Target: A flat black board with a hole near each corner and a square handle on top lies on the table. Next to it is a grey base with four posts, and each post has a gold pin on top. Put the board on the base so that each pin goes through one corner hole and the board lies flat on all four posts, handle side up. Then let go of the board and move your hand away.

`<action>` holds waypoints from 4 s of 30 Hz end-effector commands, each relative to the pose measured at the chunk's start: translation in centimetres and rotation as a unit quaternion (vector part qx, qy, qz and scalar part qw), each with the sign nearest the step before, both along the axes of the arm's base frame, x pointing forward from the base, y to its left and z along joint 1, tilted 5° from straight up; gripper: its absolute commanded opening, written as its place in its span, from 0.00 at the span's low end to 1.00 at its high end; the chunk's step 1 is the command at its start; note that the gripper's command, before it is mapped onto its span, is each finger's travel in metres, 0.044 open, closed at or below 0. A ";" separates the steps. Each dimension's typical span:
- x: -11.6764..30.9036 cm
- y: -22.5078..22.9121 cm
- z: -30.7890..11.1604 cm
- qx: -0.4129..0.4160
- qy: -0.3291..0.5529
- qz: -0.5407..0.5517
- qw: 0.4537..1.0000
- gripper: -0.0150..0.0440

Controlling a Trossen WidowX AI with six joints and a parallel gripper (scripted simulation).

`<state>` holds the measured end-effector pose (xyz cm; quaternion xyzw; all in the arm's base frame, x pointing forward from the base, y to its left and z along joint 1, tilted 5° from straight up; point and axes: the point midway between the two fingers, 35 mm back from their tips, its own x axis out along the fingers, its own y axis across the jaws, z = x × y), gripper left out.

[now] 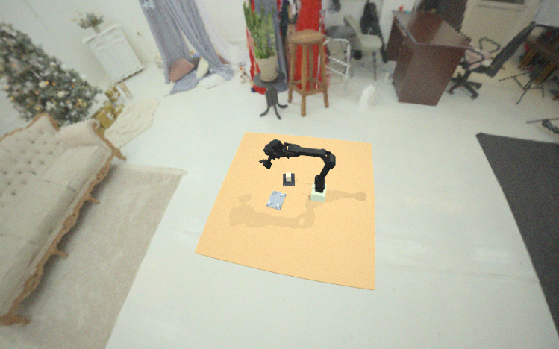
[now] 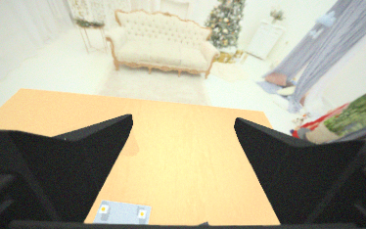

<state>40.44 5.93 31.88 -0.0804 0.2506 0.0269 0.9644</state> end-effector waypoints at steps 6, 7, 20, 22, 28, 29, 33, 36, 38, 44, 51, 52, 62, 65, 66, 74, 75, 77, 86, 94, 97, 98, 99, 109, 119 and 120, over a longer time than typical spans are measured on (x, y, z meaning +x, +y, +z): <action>-2.0 -6.7 -14.2 -0.083 0.262 0.014 0.962 1.00; -2.6 -7.4 -15.6 -0.085 0.289 0.018 0.953 1.00; -11.1 -12.1 -25.2 -0.047 0.525 0.076 0.846 1.00; -10.9 -12.1 -25.2 -0.047 0.525 0.076 0.846 1.00; -10.8 -12.2 -28.4 -0.047 0.525 0.076 0.846 1.00; -10.8 -12.2 -28.7 -0.047 0.525 0.076 0.846 1.00; -10.8 -12.2 -28.7 -0.047 0.525 0.076 0.846 1.00; -10.7 -12.2 -30.0 -0.047 0.525 0.076 0.846 1.00; -10.7 -12.2 -30.2 -0.047 0.525 0.076 0.846 1.00; -10.7 -12.3 -30.6 -0.047 0.525 0.076 0.846 1.00; -10.7 -12.3 -31.8 -0.047 0.525 0.076 0.846 1.00; -10.7 -12.3 -31.9 -0.047 0.525 0.076 0.846 1.00; -10.7 -12.3 -33.6 -0.047 0.525 0.076 0.846 1.00; -10.7 -12.3 -34.1 -0.047 0.525 0.076 0.846 1.00; -10.7 -12.3 -34.2 -0.047 0.525 0.076 0.846 1.00; -10.8 -12.3 -35.5 -0.047 0.525 0.076 0.846 1.00; -10.9 -12.3 -35.7 -0.047 0.525 0.076 0.846 1.00; -10.9 -12.3 -36.0 -0.047 0.525 0.076 0.846 1.00; -11.0 -12.3 -36.7 -0.047 0.525 0.076 0.846 0.87; -11.0 -12.3 -36.7 -0.047 0.525 0.076 0.846 0.54; -11.0 -12.3 -36.7 -0.047 0.525 0.076 0.846 0.51; -11.0 -12.3 -36.7 -0.047 0.525 0.076 0.846 0.50; -11.0 -12.3 -36.7 -0.047 0.525 0.076 0.846 0.49; -11.0 -12.2 -36.0 -0.051 0.528 0.079 0.844 0.25; -10.6 -12.3 -33.6 -0.050 0.527 0.079 0.845 0.25; -10.5 -12.3 -33.4 -0.050 0.527 0.079 0.845 0.25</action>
